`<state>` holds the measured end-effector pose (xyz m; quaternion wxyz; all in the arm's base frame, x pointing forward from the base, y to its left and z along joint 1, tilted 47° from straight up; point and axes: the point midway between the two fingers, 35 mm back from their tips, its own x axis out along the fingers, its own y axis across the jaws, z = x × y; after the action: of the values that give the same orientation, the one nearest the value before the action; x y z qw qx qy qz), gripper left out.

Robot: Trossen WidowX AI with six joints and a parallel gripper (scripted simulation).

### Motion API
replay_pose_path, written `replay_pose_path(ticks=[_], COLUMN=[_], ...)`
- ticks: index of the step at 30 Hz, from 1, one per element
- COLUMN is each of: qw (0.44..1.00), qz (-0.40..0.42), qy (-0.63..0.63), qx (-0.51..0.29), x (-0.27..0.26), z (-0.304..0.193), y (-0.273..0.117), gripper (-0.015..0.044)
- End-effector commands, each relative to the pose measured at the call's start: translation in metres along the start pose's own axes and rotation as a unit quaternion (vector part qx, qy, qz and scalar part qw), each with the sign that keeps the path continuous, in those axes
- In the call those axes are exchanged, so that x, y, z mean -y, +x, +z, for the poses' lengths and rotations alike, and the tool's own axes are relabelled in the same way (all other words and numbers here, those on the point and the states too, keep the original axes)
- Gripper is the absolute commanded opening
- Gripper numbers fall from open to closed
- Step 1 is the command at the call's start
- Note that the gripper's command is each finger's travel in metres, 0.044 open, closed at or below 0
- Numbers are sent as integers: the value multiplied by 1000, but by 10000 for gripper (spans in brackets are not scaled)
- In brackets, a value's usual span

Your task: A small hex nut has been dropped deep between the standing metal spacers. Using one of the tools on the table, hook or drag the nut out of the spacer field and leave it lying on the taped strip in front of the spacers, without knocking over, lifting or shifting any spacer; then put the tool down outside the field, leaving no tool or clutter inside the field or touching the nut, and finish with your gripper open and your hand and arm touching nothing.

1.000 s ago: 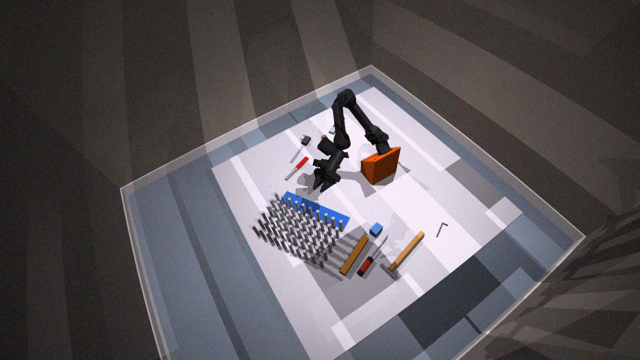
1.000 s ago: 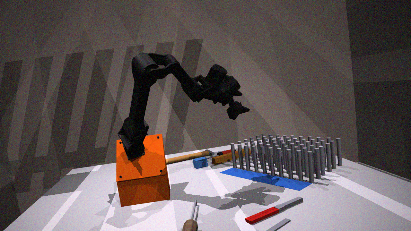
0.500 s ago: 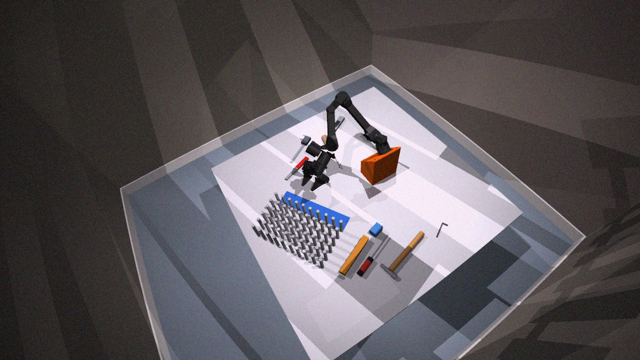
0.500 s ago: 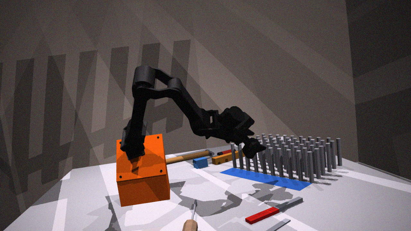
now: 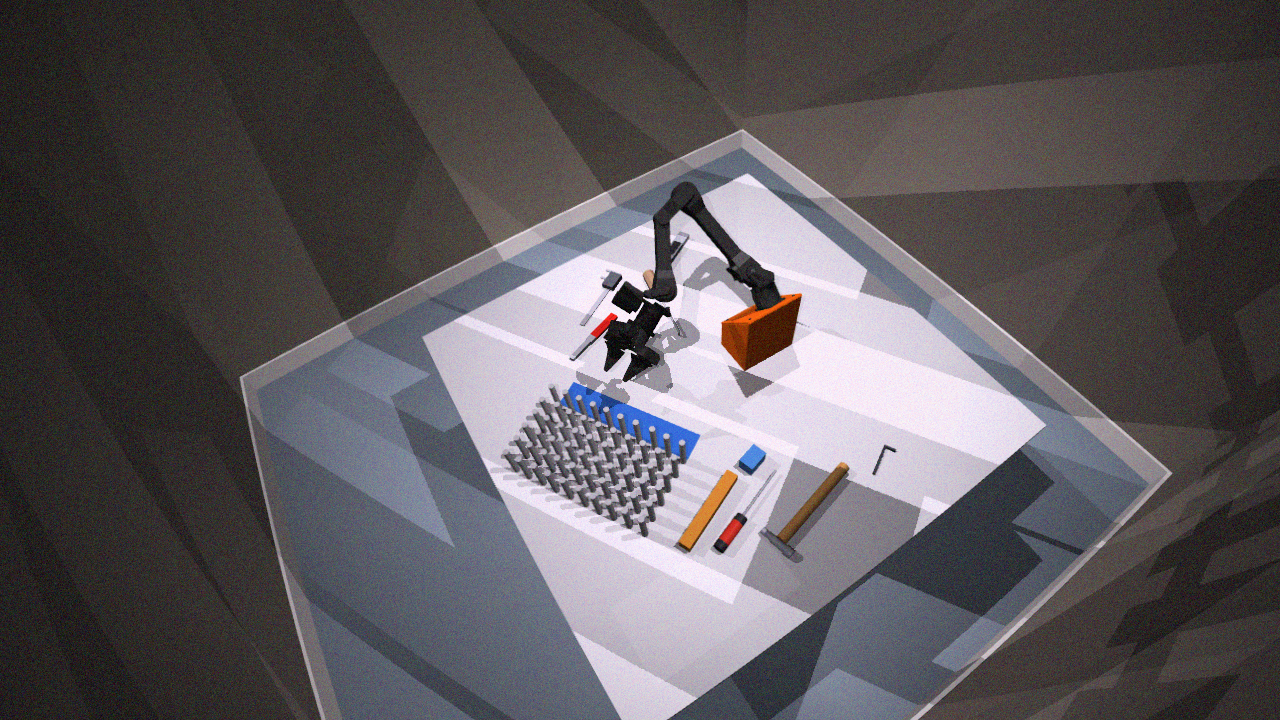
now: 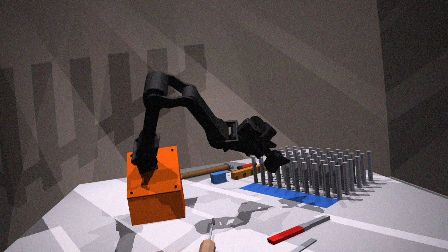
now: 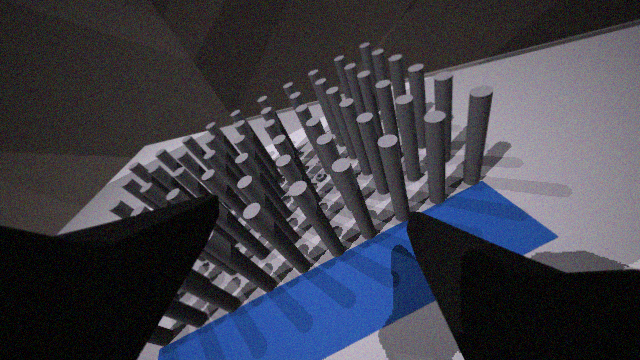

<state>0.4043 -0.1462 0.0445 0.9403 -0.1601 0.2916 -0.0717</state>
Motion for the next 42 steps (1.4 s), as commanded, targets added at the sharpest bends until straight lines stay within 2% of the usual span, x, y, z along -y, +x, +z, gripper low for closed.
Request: replay_pose_path(ticks=[1,17,20,23,27,32,42], qw=[1000,1000,999,990,964,909,773], qz=[1,0,-16,-53,-99,-161,-266], qy=[-2,0,38,118,220,354,547], qx=[2,0,-21,-64,-108,-152,-183], x=[0,1,22,66,120,183,241], z=[1,0,-3,-10,-16,-22,-27], y=[0,0,-2,-13,-37,-90,-208], gripper=[440,440,440,440,440,440,440])
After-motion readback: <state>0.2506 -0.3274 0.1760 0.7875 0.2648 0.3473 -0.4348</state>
